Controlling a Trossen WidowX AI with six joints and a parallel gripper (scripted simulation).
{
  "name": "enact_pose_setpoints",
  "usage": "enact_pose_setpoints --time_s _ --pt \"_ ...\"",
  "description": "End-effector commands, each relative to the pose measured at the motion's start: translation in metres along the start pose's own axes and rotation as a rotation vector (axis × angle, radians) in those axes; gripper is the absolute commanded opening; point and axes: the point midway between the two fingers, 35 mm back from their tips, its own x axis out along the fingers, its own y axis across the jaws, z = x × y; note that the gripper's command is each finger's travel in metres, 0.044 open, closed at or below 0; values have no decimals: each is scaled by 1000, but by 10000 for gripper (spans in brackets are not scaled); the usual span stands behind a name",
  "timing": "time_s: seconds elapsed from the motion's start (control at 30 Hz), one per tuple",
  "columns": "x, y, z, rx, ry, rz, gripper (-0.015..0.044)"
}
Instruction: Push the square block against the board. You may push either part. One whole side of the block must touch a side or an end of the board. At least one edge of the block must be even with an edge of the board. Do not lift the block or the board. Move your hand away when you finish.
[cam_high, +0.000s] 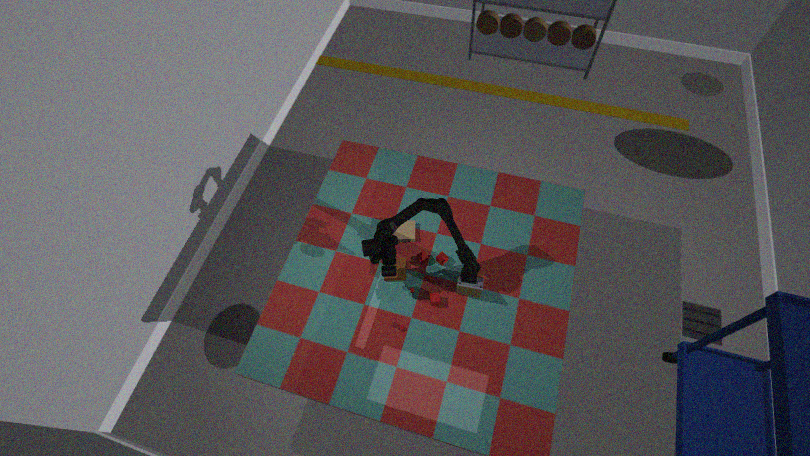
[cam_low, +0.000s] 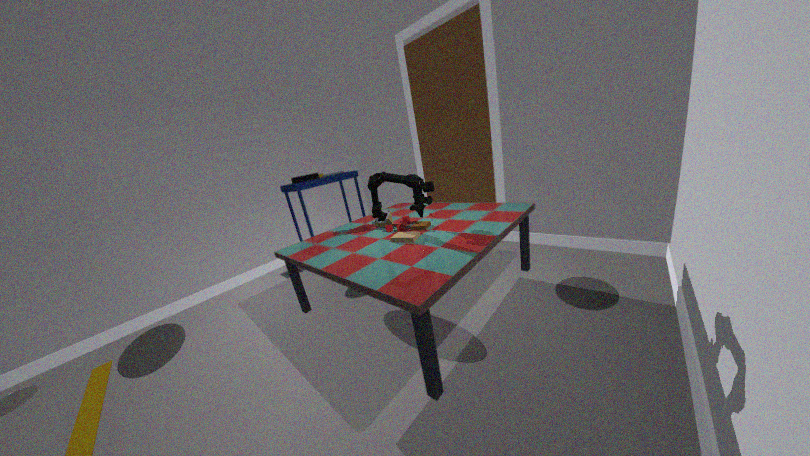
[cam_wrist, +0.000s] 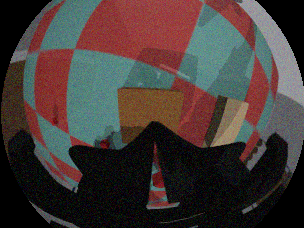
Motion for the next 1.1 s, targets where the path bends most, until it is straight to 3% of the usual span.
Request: enact_pose_setpoints --time_s 0.0,0.23,0.33,0.5,1.07 --pt "1 1 -37 5 0 5 0" --pt "11 5 -95 6 5 5 0" --pt "14 5 -94 6 5 6 0" --pt "66 4 -95 6 5 3 0" --pt "65 4 -77 7 4 3 0"
